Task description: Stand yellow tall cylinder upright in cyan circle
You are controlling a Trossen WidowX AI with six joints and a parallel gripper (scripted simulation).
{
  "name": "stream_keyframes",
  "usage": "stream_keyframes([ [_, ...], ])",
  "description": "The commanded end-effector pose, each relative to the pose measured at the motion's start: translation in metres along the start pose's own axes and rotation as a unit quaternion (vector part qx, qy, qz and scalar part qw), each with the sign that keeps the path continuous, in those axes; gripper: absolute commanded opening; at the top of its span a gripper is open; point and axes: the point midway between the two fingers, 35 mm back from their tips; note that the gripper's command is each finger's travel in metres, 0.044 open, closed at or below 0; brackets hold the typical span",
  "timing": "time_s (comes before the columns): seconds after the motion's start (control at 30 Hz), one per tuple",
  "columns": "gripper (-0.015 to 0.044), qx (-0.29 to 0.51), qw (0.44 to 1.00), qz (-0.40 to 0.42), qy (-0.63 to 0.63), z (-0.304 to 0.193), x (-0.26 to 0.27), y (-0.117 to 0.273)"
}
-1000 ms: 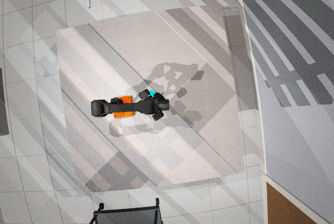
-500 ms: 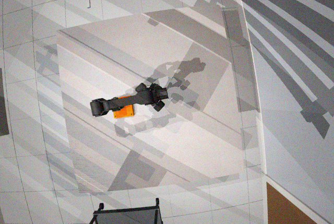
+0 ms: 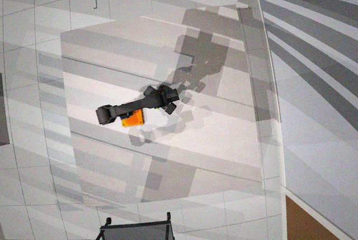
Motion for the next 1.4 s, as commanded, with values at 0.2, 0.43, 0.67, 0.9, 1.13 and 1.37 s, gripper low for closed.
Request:
stream_keyframes([
  [0.2,0.0105,-0.036,0.999,0.010,-0.013,0.001,-0.001,-0.006],
  [0.43,0.0105,-0.062,0.998,0.017,-0.023,0.003,-0.003,-0.010],
  [0.67,0.0105,-0.088,0.995,0.023,-0.032,0.004,-0.004,-0.013],
  [0.9,0.0105,-0.114,0.992,0.027,-0.041,0.005,-0.006,-0.016],
  [1.13,0.0105,-0.140,0.989,0.032,-0.048,0.006,-0.008,-0.019],
  [1.37,0.0105,-0.165,0.984,0.035,-0.055,0.007,-0.010,-0.021],
])
Point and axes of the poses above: the point midway between the two fingers, 35 mm back from their tips, its own y axis back along the fingers, its own x axis across the jaws, z = x × y, and after that the axes turned 6 degrees about y, right-handed
